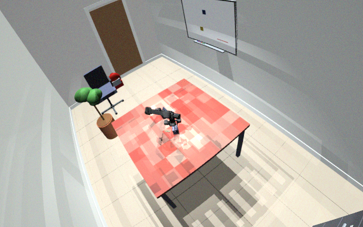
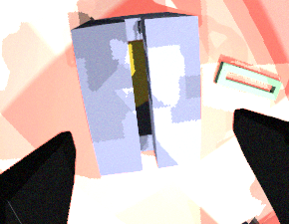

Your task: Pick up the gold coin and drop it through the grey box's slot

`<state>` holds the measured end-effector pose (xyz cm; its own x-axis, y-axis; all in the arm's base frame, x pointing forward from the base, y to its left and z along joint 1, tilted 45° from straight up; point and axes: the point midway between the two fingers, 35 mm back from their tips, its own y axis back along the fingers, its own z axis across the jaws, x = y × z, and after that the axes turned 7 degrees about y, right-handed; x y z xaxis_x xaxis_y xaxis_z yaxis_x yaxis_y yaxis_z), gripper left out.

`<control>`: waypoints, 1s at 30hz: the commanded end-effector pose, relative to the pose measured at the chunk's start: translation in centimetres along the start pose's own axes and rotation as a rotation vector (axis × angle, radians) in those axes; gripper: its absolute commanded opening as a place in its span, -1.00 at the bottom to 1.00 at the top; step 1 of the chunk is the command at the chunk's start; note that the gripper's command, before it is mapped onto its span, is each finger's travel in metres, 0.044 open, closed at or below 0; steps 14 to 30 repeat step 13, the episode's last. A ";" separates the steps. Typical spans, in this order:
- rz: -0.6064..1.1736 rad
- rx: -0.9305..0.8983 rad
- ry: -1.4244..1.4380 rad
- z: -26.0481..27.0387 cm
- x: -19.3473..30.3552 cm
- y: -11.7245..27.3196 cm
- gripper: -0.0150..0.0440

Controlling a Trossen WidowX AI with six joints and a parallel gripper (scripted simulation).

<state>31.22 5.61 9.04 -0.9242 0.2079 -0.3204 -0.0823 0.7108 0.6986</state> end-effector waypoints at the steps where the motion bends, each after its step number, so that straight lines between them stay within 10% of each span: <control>1: 0.000 -0.003 -0.002 0.0 0.0 2.4 1.00; 30: 0.000 0.002 0.000 -0.2 0.2 4.5 1.00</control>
